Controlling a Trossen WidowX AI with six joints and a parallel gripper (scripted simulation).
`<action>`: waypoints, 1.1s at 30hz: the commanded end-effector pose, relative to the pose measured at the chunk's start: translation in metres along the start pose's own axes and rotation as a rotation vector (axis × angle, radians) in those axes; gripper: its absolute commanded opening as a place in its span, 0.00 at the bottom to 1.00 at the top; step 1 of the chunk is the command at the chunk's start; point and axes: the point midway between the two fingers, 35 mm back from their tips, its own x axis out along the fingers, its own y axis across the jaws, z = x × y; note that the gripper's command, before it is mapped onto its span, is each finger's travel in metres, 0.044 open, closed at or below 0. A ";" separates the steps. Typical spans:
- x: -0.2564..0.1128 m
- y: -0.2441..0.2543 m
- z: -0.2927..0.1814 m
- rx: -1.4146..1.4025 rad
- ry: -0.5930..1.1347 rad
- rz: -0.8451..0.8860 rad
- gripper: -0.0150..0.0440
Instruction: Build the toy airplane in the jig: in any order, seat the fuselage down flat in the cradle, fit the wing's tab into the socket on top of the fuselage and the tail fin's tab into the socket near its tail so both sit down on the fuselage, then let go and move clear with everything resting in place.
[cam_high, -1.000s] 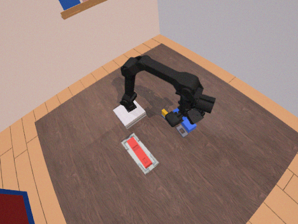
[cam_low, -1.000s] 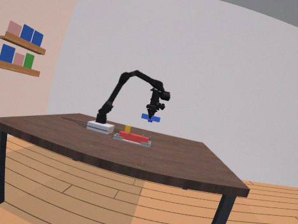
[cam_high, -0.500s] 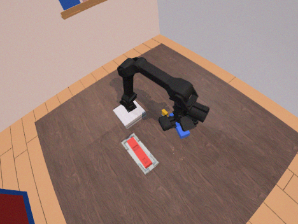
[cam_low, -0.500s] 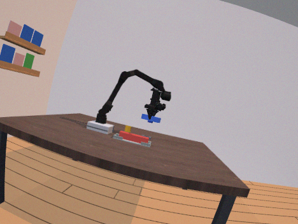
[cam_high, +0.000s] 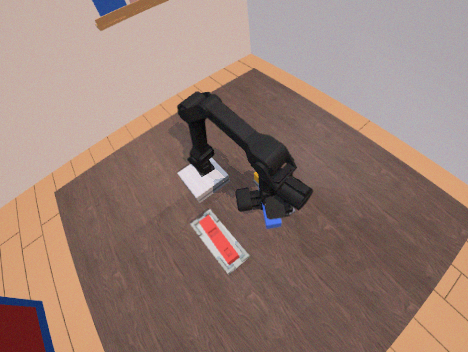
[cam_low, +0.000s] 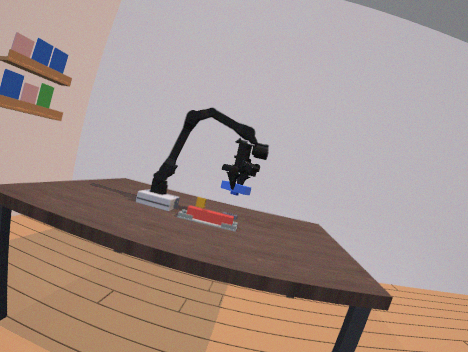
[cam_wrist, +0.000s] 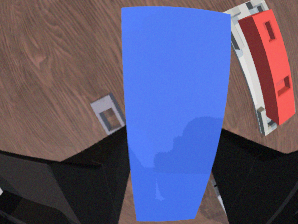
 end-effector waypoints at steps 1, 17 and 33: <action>0.002 -0.012 0.005 0.069 -0.001 0.001 0.25; 0.009 -0.062 0.021 0.324 -0.006 -0.003 0.25; 0.018 -0.112 0.027 0.562 -0.003 -0.004 0.25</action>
